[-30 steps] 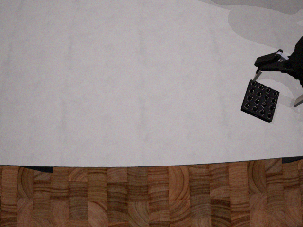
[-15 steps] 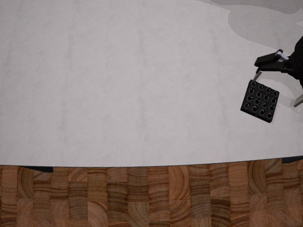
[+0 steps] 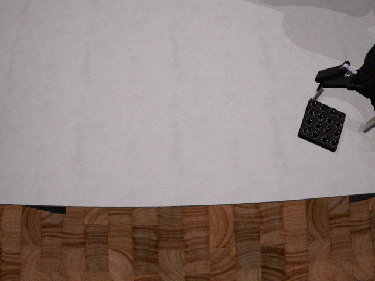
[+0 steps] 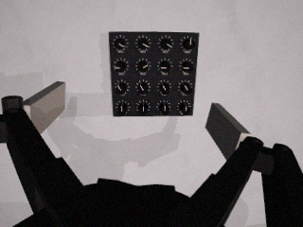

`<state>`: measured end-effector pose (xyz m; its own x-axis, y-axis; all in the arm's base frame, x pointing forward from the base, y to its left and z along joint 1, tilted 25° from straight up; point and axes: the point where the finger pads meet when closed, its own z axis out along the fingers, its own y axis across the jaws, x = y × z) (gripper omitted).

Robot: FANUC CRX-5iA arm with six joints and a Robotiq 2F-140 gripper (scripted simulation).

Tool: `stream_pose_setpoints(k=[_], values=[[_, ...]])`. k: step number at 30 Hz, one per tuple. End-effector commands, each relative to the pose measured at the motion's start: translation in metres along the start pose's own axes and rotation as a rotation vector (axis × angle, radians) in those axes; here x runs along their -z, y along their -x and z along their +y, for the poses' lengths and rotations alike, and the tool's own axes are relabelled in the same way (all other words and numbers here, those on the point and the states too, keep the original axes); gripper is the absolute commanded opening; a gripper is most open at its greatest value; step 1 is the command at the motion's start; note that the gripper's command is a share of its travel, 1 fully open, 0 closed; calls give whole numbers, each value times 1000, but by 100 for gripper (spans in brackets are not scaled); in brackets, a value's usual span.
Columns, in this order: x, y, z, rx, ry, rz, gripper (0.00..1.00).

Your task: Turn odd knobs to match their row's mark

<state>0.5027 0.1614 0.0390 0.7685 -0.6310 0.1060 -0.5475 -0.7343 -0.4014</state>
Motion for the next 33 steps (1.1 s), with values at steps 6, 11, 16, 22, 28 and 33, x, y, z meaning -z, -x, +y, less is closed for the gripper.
stream_pose_setpoints(k=[6, 11, 16, 22, 28, 33], values=[[0, 0, 0, 0, 0, 0, 100], [0, 0, 0, 0, 0, 0, 100], [0, 0, 0, 0, 0, 0, 100], [0, 0, 0, 0, 0, 0, 100], [0, 1, 0, 0, 0, 0, 100], [0, 7, 1, 0, 0, 0, 100]])
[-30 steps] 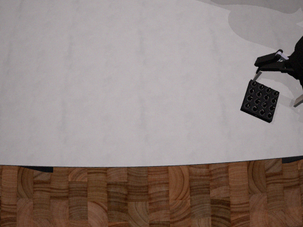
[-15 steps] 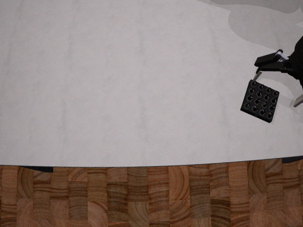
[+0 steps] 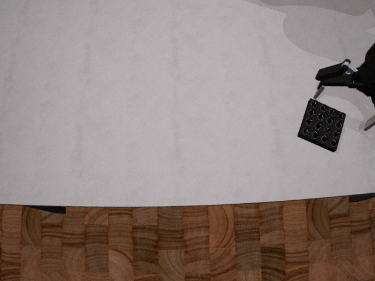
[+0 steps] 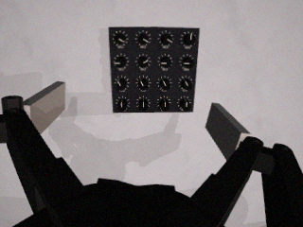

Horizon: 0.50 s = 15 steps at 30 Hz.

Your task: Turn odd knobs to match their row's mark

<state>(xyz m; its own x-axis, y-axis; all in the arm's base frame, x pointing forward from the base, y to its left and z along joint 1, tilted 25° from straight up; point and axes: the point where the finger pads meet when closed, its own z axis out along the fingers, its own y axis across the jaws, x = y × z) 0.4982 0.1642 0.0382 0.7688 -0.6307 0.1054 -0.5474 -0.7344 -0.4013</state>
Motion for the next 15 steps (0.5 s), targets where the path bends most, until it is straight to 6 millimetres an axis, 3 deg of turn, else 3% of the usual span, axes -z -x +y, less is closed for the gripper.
stream_pose_setpoints(k=[1, 15], values=[[0, 1, 0, 0, 0, 0, 100], [0, 27, 4, 0, 0, 0, 100]])
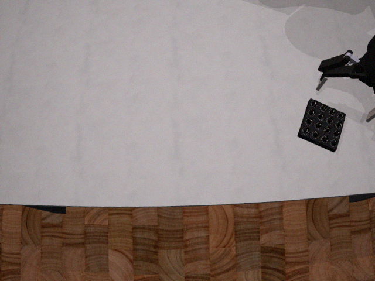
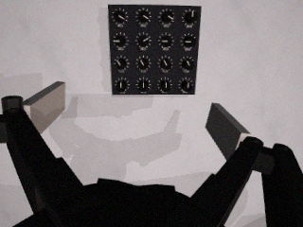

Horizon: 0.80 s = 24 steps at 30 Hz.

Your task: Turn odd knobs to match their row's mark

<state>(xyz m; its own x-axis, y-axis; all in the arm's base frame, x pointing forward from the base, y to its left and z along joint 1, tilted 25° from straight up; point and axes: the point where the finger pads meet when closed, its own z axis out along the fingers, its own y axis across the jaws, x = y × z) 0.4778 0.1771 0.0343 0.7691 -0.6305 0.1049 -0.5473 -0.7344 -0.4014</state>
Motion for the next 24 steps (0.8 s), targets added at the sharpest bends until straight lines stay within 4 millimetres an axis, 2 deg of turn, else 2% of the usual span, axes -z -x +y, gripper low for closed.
stream_pose_setpoints(k=[1, 14, 24], values=[[0, 5, 1, 0, 0, 1, 100], [0, 21, 3, 0, 0, 1, 100], [0, 23, 3, 0, 0, 1, 100]])
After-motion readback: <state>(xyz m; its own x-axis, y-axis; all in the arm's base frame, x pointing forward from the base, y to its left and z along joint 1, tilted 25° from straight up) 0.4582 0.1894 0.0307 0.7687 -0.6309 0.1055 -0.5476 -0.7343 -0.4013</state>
